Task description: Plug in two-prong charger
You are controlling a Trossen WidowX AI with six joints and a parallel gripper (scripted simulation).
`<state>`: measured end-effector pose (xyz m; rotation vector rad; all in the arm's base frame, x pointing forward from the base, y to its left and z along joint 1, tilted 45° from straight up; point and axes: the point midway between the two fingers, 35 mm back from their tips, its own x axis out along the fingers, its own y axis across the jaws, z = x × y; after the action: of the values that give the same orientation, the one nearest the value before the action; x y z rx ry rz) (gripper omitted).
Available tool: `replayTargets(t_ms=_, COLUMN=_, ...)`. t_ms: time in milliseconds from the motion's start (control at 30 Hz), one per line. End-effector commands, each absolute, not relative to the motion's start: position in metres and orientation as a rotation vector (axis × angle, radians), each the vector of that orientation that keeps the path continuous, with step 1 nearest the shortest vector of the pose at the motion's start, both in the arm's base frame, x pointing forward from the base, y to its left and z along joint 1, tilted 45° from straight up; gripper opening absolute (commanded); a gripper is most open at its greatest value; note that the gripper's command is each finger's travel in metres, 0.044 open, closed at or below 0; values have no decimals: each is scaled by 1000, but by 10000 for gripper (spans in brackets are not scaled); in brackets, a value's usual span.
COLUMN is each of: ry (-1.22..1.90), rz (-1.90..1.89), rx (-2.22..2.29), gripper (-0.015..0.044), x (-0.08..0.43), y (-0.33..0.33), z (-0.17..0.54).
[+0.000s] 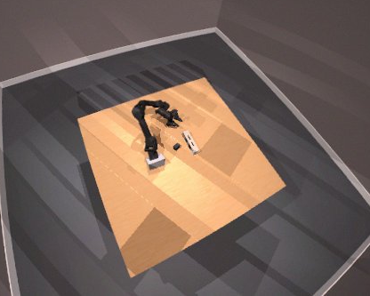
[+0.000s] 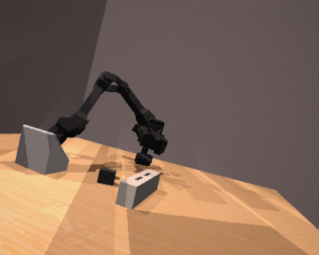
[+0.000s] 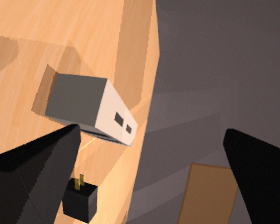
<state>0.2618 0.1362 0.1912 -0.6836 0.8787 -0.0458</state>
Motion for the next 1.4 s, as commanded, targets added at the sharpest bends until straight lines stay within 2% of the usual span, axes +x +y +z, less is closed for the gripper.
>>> replayTargets(t_ms=0, ry=882, rz=-45, rx=-685, gripper=426, x=262, y=136, z=191)
replayTargets(t_ms=33, ry=891, rz=-42, rx=-688, gripper=440, x=262, y=135, z=189)
replayTargets(t_ms=1367, ry=1522, rz=372, rx=-619, gripper=440, x=241, y=60, z=90)
